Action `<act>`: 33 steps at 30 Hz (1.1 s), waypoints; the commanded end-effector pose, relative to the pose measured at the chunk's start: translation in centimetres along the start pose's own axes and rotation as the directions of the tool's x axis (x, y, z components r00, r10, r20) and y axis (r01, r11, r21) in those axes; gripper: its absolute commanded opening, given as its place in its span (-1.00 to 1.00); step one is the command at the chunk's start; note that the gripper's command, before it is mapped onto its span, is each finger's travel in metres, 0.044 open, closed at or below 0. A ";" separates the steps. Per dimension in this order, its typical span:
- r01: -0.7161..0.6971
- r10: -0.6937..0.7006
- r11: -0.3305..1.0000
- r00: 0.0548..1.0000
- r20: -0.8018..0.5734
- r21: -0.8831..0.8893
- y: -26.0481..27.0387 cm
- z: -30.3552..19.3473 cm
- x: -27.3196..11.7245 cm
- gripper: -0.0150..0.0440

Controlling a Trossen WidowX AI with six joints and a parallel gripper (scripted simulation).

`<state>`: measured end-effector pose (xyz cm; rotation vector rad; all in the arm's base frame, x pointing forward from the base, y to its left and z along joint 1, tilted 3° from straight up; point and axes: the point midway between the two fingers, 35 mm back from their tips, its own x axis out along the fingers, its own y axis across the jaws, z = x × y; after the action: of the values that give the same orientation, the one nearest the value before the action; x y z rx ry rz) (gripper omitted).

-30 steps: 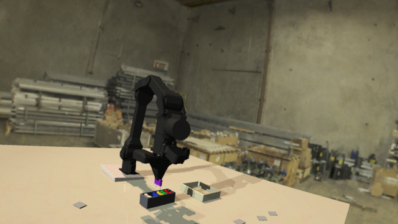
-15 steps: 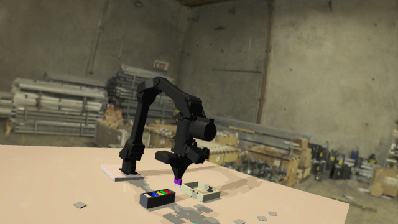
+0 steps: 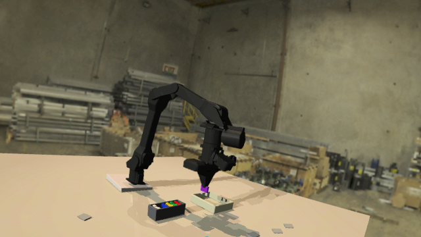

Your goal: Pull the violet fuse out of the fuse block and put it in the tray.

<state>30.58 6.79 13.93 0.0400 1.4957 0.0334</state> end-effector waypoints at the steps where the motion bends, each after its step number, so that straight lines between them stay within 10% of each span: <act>1: 0.002 -0.002 1.000 1.000 -0.002 0.004 2.4 -0.3 0.0 -0.49; 33: -0.007 0.007 1.000 1.000 -0.001 0.004 8.0 -1.7 2.6 -0.49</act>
<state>29.14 14.95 12.38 0.0501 1.4932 0.0445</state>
